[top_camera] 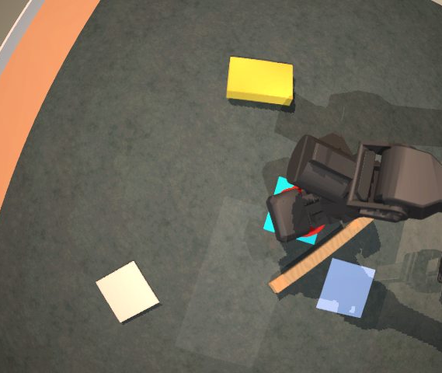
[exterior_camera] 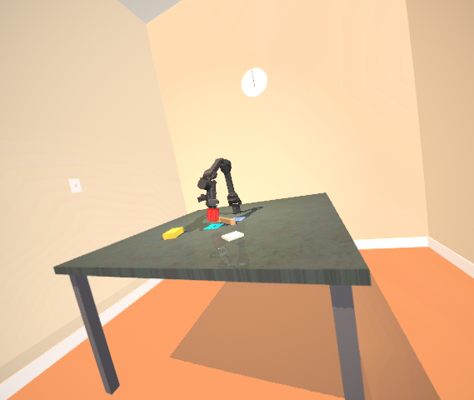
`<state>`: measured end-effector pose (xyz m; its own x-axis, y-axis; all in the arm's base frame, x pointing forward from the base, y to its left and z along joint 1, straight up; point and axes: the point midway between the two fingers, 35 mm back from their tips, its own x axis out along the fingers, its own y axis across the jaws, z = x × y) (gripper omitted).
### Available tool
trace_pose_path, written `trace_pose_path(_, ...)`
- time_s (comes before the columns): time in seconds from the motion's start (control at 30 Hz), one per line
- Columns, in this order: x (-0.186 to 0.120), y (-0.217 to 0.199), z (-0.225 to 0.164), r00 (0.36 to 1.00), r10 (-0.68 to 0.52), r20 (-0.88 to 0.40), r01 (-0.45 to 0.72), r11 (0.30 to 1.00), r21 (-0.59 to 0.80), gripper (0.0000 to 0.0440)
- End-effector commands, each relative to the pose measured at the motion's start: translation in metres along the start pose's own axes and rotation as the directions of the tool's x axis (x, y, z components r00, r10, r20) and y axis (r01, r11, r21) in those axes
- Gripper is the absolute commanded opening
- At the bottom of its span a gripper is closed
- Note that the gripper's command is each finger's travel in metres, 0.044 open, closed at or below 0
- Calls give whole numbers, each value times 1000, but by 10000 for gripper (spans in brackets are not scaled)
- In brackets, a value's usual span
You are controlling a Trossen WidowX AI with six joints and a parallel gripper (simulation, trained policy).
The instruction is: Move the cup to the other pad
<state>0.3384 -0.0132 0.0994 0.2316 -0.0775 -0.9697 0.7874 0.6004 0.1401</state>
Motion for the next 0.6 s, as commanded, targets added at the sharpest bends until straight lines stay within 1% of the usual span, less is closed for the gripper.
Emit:
trace_pose_path(0.0,13,-7,-3,1000,-19,-6,19,1000,4,5)
trace_pose_path(0.07,18,-10,-4,1000,-26,-10,26,1000,9,9)
trace_pose_path(0.23,28,-15,-5,1000,-29,-12,29,999,18,49)
trace_pose_path(0.3,30,-16,-4,1000,-22,-9,22,999,25,78)
trace_pose_path(0.37,28,-14,0,1000,-3,1,3,999,32,124)
trace_pose_path(0.4,27,-13,2,1000,8,5,-8,999,36,137)
trace_pose_path(0.57,19,-11,6,999,45,21,-46,998,41,140)
